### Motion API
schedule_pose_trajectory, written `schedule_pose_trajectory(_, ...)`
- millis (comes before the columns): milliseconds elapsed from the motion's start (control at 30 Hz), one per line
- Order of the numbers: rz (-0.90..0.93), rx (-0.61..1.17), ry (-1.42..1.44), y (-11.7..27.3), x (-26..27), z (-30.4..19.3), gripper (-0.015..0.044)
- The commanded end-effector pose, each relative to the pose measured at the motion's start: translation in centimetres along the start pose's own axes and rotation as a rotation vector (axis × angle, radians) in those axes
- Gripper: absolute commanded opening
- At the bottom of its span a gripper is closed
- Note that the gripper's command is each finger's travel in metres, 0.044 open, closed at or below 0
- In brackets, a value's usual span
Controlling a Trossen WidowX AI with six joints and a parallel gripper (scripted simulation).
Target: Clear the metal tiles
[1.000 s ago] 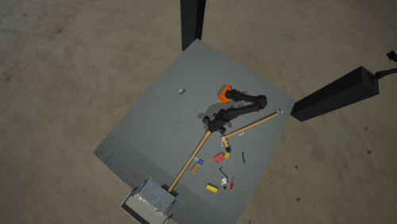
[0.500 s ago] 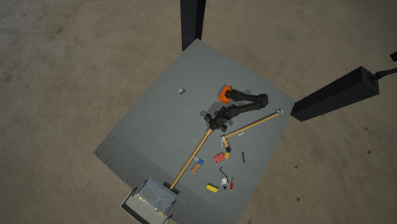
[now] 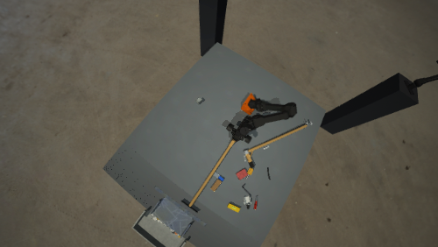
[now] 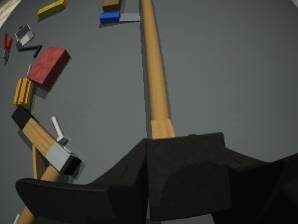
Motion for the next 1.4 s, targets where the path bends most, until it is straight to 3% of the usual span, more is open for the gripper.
schedule_pose_trajectory(0,-0.002,-0.010,0.004,0.3,-0.4,0.0,0.0000)
schedule_pose_trajectory(1367,-0.015,-0.002,-0.009,0.3,-4.4,-1.2,0.0000)
Point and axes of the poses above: the point midway between the two fingers, 35 mm back from their tips, its own y axis back along the fingers, its own x axis across the jaws, z = x × y, the point moved 8 cm from there along y, back along the fingers, and after that the axes turned 10 degrees about y, right-handed, at the moved point
